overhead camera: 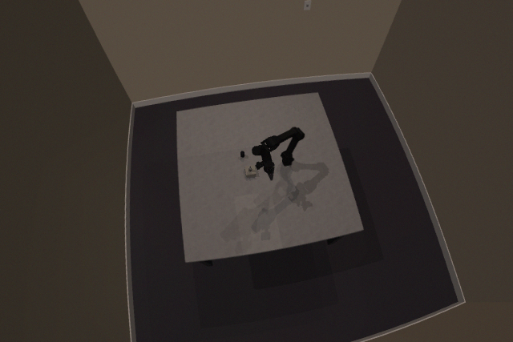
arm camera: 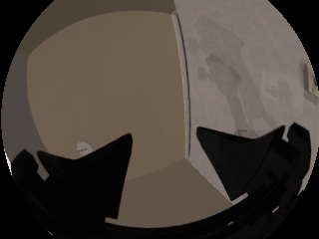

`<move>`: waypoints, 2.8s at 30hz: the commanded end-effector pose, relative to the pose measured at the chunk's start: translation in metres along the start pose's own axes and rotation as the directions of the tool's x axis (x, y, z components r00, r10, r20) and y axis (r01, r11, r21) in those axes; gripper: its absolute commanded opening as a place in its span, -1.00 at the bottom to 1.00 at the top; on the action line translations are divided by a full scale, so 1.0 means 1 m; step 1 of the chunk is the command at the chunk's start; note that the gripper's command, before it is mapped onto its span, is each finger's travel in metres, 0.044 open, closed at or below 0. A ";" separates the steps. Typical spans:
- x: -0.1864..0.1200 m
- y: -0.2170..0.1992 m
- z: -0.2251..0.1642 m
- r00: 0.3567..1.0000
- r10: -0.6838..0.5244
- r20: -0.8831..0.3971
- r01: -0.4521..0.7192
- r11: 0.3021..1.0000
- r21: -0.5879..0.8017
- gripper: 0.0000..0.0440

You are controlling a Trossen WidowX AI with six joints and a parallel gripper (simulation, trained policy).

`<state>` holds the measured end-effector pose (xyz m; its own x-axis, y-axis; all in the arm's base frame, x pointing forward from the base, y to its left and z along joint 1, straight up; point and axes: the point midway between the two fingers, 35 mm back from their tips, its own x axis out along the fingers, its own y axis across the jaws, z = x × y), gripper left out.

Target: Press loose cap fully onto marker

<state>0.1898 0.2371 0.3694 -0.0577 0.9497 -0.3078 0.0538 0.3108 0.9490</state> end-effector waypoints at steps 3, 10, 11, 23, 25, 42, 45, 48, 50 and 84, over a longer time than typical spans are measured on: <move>-0.008 -0.012 0.014 0.999 -0.028 0.029 0.026 0.999 0.040 0.53; -0.019 -0.024 0.027 0.996 -0.058 0.066 0.053 0.996 0.077 0.52; -0.021 -0.026 0.029 0.995 -0.062 0.072 0.056 0.995 0.082 0.52; -0.042 -0.047 0.050 0.984 -0.116 0.134 0.097 0.985 0.143 0.52; -0.046 -0.050 0.053 0.981 -0.126 0.145 0.103 0.983 0.153 0.52; -0.079 -0.081 0.080 0.951 -0.213 0.224 0.159 0.958 0.237 0.51; -0.086 -0.087 0.085 0.944 -0.230 0.236 0.169 0.953 0.251 0.51; -0.092 -0.092 0.089 0.937 -0.247 0.247 0.180 0.947 0.266 0.51; -0.096 -0.096 0.092 0.932 -0.258 0.254 0.186 0.943 0.275 0.51; -0.172 -0.164 0.125 0.823 -0.475 0.310 0.321 0.840 0.437 0.49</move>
<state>0.3120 0.0390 0.2658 0.2427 0.6679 -0.7036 0.4412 0.5699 0.6932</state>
